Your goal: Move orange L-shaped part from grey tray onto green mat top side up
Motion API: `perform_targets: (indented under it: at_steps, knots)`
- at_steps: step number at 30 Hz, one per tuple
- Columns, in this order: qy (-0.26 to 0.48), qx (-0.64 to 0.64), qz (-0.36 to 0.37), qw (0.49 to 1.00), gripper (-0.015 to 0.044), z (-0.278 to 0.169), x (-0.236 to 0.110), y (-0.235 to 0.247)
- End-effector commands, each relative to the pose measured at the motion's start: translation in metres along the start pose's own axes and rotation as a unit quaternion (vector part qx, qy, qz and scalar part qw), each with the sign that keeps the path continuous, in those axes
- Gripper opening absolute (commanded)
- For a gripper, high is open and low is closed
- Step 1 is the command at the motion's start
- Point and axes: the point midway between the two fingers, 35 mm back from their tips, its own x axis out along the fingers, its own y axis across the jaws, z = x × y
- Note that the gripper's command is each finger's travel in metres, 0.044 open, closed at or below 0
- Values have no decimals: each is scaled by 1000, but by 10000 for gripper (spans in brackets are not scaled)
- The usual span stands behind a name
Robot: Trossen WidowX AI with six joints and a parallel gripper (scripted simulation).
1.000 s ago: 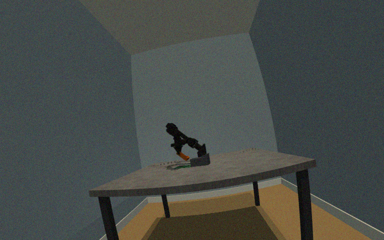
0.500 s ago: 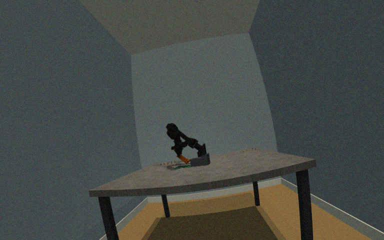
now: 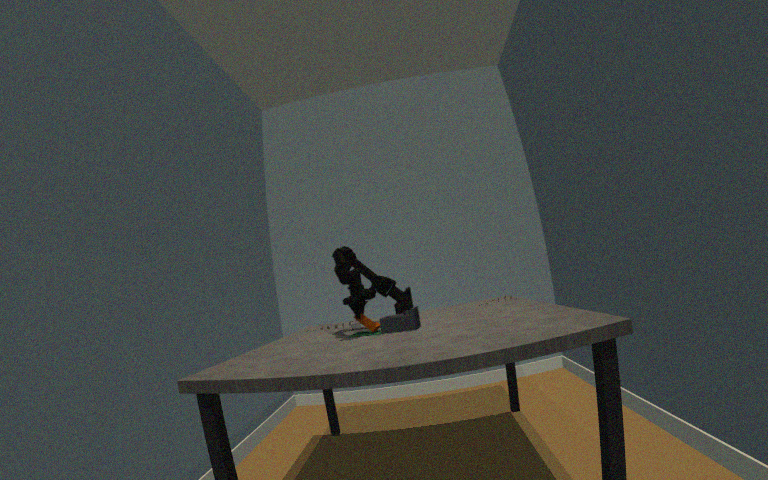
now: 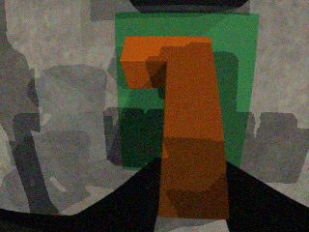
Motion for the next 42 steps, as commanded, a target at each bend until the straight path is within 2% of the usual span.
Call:
perform_targets:
  at_steps: [1,7,17,22,25,27,42]
  knots:
    - [0,-3,-1,1000,0,0,2,0]
    - [0,0,0,1000,0,0,2,0]
    - [0,0,0,1000,263,0,-1,0]
    - [-6,-2,0,1000,394,4,-41,-4]
    - [-3,-4,1,1000,400,2,-79,-2]
    - [-2,-4,0,1000,400,1,-88,0]
    - [-1,-6,-4,1000,400,1,-83,-2]
